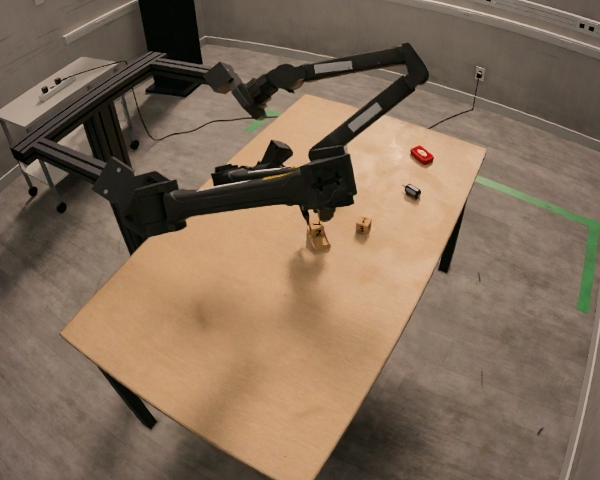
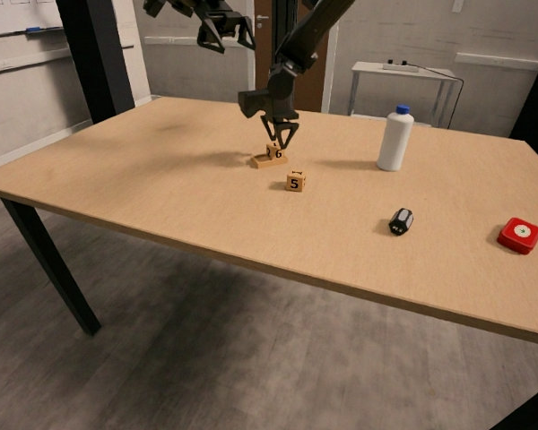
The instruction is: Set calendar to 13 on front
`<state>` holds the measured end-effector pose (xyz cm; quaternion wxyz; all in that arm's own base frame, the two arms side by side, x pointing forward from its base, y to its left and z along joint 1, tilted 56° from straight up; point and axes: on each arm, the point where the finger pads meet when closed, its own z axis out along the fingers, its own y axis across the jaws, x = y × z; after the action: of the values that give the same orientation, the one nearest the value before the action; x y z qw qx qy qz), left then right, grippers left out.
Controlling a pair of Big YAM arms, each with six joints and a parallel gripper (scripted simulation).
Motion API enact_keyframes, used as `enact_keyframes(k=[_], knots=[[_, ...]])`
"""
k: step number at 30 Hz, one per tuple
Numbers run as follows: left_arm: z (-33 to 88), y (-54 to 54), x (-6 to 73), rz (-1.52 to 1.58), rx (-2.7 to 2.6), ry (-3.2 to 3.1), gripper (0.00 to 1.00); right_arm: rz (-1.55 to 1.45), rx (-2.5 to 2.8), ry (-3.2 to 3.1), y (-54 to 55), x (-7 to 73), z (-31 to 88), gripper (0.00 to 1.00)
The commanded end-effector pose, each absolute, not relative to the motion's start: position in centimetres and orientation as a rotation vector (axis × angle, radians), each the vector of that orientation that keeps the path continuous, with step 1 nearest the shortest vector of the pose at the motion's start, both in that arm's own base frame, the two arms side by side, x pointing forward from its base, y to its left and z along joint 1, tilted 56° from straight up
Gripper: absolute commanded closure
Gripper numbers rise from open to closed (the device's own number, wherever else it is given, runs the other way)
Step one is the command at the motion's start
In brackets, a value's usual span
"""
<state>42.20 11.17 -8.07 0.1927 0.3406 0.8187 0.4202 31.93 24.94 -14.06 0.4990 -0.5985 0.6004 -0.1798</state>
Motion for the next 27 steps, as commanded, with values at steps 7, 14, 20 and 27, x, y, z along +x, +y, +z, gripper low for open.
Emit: enact_keyframes(k=[7, 14, 20, 27], knots=[[-6.5, 8.1, 38.1, 1.164, 0.977, 2.31, 0.36, -0.426, -1.429, 1.44, 25.3, 32.0, -13.5, 0.0], [-4.7, 6.7, 37.8, 1.172, 0.956, 2.29, 0.36, -0.426, -1.429, 1.44, 25.3, 32.0, -13.5, 0.0], [-5.5, 7.9, 38.1, 1.188, 0.944, 2.316, 0.36, -0.426, -1.429, 1.44, 25.3, 32.0, -13.5, 0.0], [-3.7, 8.5, 40.5, 1.117, 0.699, 2.323, 0.36, -0.426, -1.429, 1.44, 25.3, 32.0, -13.5, 0.0]])
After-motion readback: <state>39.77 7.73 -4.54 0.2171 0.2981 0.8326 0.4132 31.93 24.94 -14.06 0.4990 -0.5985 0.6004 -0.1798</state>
